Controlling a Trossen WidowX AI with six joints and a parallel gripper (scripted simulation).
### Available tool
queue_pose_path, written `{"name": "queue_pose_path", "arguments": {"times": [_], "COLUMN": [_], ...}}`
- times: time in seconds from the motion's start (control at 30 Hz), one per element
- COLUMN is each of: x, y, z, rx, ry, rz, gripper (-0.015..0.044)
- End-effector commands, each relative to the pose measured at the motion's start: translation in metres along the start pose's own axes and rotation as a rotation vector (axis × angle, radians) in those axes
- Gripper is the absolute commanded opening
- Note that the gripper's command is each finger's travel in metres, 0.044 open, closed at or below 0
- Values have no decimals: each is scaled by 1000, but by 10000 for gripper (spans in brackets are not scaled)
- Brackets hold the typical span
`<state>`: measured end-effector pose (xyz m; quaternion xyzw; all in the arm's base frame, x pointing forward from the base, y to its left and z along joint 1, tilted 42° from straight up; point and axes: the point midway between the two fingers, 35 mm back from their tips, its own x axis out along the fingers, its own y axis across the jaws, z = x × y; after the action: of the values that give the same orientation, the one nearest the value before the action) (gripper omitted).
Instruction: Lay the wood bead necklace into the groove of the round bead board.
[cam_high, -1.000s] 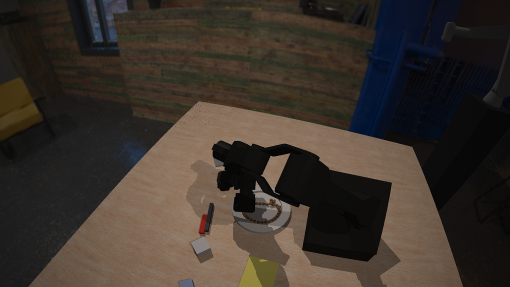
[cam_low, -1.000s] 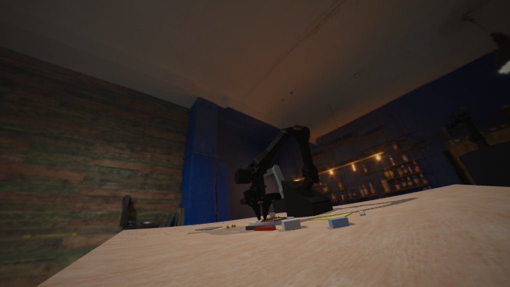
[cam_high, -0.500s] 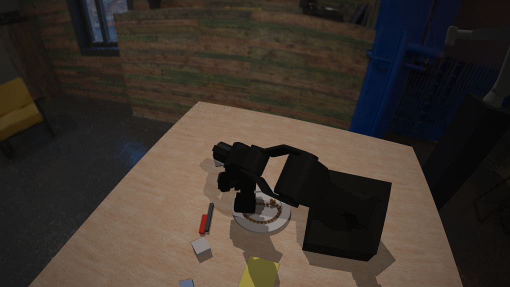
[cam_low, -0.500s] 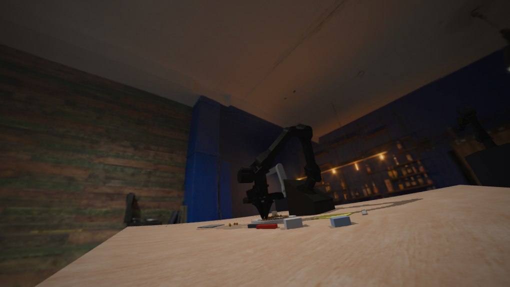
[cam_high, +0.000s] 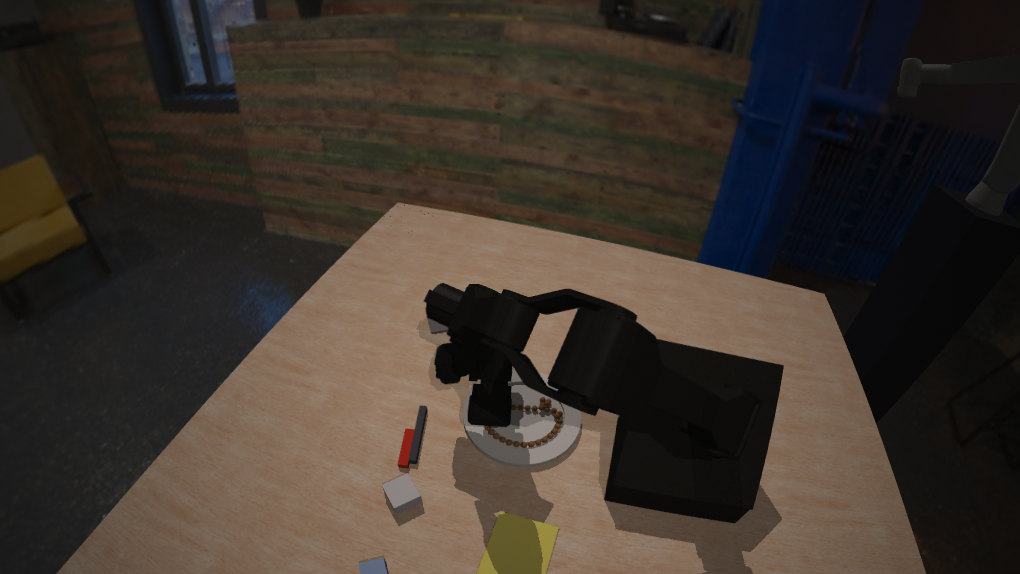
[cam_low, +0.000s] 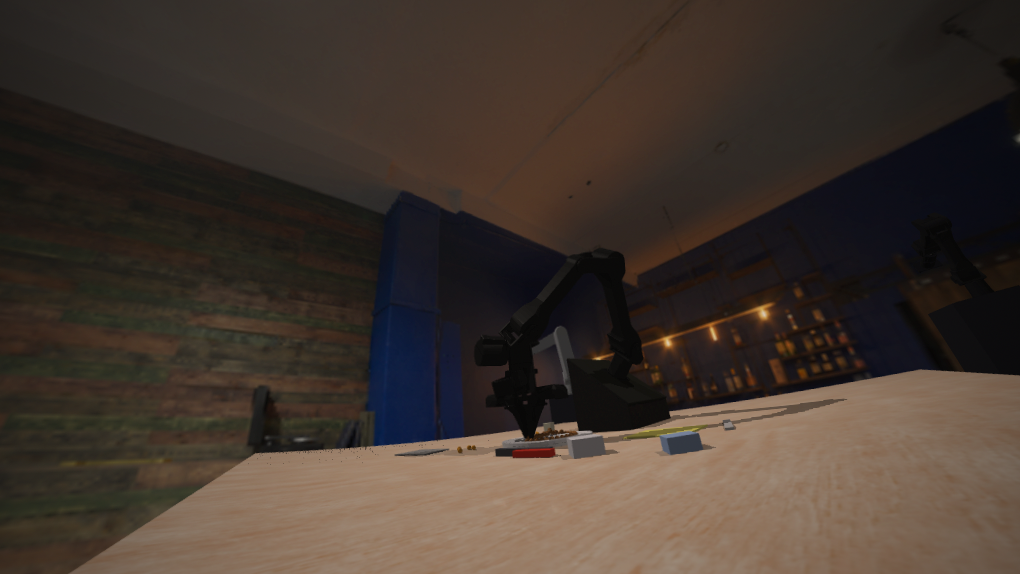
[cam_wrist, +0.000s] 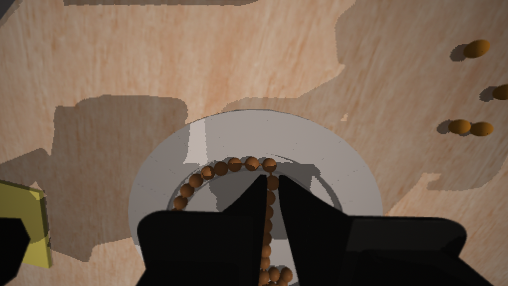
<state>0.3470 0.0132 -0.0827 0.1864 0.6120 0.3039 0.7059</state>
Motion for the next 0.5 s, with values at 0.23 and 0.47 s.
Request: {"name": "queue_pose_path", "arguments": {"times": [0.23, 0.47], "x": [0, -6], "y": [0, 1], "z": [0, 0], "rx": [0, 5], "ry": [0, 1], "rz": [0, 4], "gripper": [0, 0]}}
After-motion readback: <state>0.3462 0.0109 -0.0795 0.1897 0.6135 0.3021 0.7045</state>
